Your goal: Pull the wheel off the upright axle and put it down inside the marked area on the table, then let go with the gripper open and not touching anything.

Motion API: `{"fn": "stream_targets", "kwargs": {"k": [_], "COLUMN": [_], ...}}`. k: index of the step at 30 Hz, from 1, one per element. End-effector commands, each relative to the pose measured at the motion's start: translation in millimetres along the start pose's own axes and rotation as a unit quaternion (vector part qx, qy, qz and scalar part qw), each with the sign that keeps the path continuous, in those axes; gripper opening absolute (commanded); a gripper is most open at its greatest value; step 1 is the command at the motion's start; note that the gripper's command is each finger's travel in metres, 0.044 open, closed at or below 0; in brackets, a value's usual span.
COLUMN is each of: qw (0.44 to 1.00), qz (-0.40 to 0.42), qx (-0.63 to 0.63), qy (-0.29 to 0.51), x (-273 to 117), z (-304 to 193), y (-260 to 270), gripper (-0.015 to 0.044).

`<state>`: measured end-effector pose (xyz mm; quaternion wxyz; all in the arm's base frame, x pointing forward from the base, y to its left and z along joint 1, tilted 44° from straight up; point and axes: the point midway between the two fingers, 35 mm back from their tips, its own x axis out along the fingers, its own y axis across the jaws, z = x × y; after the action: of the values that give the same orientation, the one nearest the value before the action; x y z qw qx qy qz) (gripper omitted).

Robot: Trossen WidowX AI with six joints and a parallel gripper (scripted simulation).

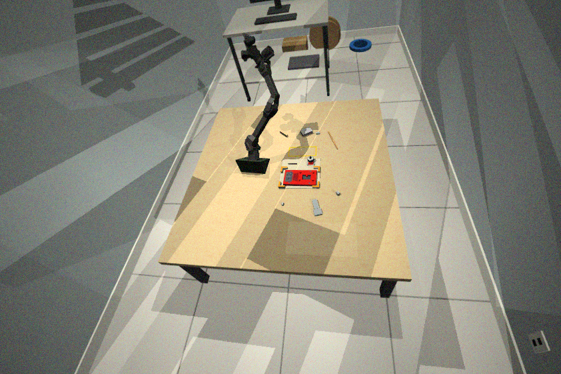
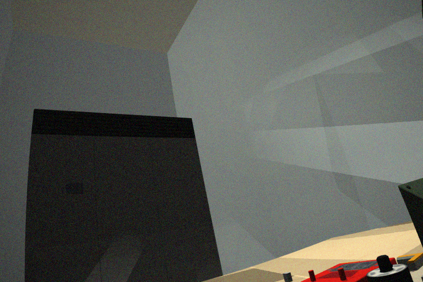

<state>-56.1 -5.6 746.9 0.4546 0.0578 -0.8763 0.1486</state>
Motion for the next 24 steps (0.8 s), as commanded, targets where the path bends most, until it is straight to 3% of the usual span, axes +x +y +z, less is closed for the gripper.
{"fn": "stream_targets", "kwargs": {"k": [1, 4, 14, 24], "qw": [1.000, 1.000, 0.987, 0.952], "qz": [0.001, 0.015, 0.138, 0.275], "qx": [0.000, 0.007, 0.066, 0.136], "qy": [-0.001, -0.008, -0.040, -0.020], "x": [0.2, 3.7, 18.9, 9.0], "z": [0.5, 7.7, 50.9, 67.6], "y": [0.5, 7.7, 78.0, 164.5], "gripper": [0.0374, 0.0300, 0.0300, 0.0300]}}
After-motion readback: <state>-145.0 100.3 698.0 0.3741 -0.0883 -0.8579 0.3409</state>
